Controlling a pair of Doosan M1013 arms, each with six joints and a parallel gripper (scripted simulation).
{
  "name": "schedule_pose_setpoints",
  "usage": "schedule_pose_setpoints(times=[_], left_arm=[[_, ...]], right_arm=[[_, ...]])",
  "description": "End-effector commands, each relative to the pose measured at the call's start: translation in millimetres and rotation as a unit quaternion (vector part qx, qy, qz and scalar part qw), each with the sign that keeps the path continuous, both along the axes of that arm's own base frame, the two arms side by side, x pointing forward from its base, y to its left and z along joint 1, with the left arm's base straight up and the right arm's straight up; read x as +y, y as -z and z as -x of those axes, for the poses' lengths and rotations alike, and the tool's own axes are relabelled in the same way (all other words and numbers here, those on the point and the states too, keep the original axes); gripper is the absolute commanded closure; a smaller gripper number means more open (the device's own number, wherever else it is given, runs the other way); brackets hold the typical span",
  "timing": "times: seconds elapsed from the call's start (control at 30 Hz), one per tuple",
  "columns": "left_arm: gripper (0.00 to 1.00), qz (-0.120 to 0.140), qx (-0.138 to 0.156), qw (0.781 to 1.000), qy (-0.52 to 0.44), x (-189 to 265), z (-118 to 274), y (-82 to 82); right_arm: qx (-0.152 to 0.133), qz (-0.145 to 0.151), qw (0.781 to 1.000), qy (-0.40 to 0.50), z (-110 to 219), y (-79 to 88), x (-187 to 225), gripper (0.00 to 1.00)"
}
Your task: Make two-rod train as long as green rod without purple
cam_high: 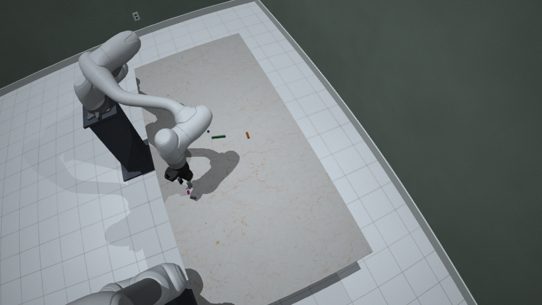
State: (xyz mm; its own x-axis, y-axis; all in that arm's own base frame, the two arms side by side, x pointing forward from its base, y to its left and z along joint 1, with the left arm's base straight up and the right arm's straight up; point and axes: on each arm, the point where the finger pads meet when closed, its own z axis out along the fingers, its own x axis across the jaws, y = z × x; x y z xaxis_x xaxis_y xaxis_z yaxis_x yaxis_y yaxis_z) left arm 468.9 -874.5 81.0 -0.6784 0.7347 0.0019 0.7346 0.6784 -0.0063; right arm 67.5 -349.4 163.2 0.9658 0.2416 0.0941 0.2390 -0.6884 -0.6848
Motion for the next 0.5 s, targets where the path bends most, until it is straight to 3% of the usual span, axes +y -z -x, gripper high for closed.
schedule_pose_setpoints(times=[0.0, 0.47], left_arm=[[0.00, -0.001, -0.004, 1.000, -0.018, -3, -1, -0.7], [0.00, -0.001, -0.004, 1.000, -0.023, -4, -2, -0.4]], right_arm=[[0.012, -0.002, 0.999, 0.033, 9, 1.6, 11, 0.00], [0.030, -0.008, 0.996, 0.079, 19, 4.4, 28, 0.00]])
